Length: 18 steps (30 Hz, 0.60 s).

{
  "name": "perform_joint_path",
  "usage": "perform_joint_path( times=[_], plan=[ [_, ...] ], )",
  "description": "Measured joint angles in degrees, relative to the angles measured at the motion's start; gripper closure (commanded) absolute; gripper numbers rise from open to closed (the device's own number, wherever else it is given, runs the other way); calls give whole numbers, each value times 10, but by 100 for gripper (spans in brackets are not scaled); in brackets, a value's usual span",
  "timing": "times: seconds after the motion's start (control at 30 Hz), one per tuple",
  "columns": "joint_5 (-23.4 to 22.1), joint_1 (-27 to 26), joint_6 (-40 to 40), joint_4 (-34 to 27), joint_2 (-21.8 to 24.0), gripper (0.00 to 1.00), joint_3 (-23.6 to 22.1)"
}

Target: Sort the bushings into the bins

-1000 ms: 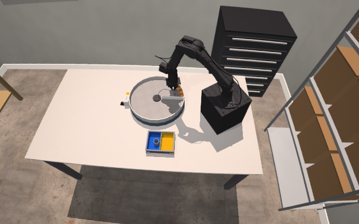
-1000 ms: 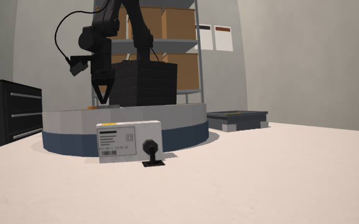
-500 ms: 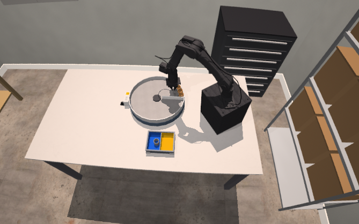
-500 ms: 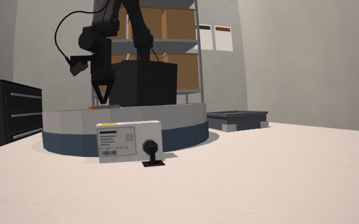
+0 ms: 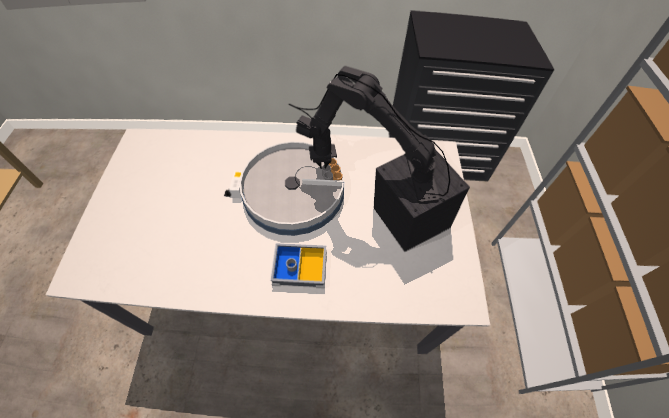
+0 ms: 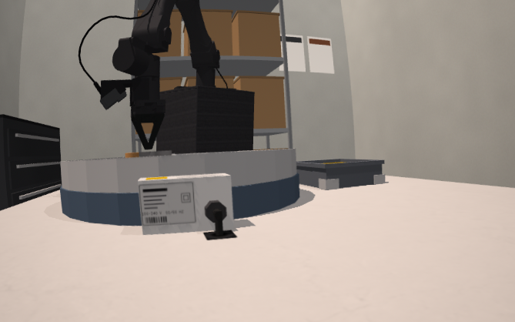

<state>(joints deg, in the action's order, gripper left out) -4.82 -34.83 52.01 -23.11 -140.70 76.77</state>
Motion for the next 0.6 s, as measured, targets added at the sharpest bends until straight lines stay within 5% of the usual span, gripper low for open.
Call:
perform_joint_path(
  times=[0.6],
  plan=[
    [0,0,-1,0,-3,86,3]
  ],
)
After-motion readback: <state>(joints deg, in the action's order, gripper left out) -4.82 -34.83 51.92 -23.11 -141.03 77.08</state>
